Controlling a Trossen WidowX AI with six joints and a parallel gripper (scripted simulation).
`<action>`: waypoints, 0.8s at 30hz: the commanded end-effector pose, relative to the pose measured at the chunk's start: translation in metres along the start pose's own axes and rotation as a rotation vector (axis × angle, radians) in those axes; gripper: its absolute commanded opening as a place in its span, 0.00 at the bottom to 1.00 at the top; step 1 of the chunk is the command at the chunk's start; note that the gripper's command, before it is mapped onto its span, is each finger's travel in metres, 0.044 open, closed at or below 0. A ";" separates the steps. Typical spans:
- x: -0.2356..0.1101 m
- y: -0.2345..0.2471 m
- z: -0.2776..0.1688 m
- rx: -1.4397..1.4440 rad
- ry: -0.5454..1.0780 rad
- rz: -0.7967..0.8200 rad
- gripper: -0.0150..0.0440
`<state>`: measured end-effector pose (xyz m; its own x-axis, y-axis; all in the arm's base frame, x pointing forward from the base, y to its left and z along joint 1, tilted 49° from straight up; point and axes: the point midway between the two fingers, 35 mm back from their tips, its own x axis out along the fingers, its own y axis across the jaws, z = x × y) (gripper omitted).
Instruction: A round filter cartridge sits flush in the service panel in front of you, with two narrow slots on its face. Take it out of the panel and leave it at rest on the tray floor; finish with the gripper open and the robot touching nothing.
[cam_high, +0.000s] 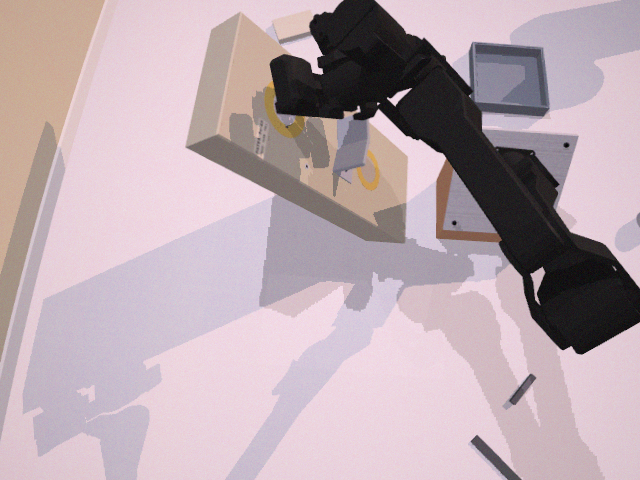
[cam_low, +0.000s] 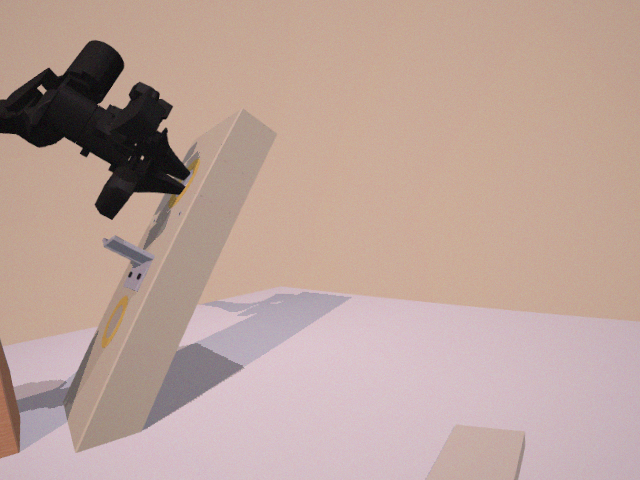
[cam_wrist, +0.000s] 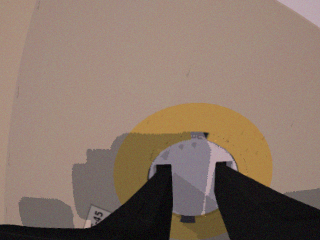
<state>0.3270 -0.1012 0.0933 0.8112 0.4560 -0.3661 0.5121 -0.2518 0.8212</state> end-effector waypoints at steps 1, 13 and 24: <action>0.000 0.000 0.000 -0.003 -0.001 0.000 0.25; 0.005 -0.001 0.000 -0.337 -0.003 -0.008 0.25; 0.005 -0.001 -0.001 -0.720 -0.001 -0.009 0.25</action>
<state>0.3276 -0.1015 0.0931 0.8126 0.4550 -0.3643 0.2705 0.2592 0.9272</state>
